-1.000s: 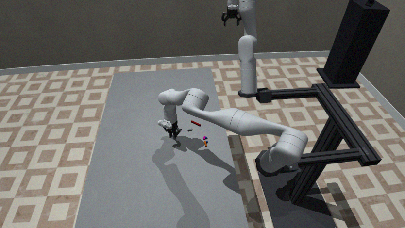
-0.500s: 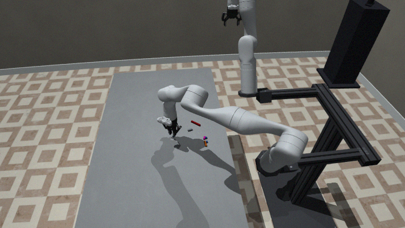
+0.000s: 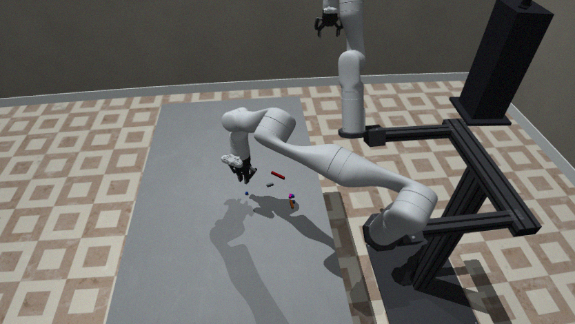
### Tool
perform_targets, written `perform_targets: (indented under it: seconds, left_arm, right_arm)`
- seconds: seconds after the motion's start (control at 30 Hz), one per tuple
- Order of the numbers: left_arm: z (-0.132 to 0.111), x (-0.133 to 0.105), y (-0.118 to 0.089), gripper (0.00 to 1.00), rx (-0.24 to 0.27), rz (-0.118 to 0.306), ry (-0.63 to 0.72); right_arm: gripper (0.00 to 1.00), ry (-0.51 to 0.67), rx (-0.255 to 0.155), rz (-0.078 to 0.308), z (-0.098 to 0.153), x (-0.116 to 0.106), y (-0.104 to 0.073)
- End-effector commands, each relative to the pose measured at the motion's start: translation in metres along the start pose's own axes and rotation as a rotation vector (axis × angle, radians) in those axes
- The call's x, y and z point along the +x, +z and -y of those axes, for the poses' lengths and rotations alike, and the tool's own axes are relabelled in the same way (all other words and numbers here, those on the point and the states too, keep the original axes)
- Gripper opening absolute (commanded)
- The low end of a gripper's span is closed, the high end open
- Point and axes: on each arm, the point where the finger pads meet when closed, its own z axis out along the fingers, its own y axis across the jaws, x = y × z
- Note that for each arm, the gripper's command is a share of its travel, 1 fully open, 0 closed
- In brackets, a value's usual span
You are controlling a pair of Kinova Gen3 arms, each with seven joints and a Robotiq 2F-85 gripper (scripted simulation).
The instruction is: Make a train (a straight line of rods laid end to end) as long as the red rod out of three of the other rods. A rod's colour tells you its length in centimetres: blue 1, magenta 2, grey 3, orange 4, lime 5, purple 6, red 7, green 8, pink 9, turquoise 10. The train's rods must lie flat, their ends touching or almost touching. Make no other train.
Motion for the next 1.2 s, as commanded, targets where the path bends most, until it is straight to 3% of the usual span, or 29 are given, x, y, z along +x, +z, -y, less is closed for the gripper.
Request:
perform_targets:
  seconds: [0.0, 0.1, 0.13, 0.87, 1.17]
  left_arm:
    - [-0.001, 0.000, -0.005, 0.317, -0.002, 0.001, 0.000]
    - [-0.001, 0.000, -0.005, 0.317, -0.002, 0.001, 0.000]
    - [-0.001, 0.000, -0.005, 1.000, -0.002, 0.001, 0.000]
    - [0.000, -0.001, -0.005, 1.000, -0.002, 0.000, 0.007]
    - [0.019, -0.012, 0.001, 1.000, 0.000, -0.014, 0.182]
  right_arm:
    - [1.000, 0.000, 0.000, 0.001, 0.000, 0.000, -0.001]
    - [1.000, 0.000, 0.000, 0.001, 0.000, 0.000, -0.001]
    - [1.000, 0.000, 0.000, 0.001, 0.000, 0.000, -0.001]
    - [1.000, 0.000, 0.000, 0.001, 0.000, 0.000, -0.001]
    - [1.000, 0.000, 0.000, 0.001, 0.000, 0.000, -0.001]
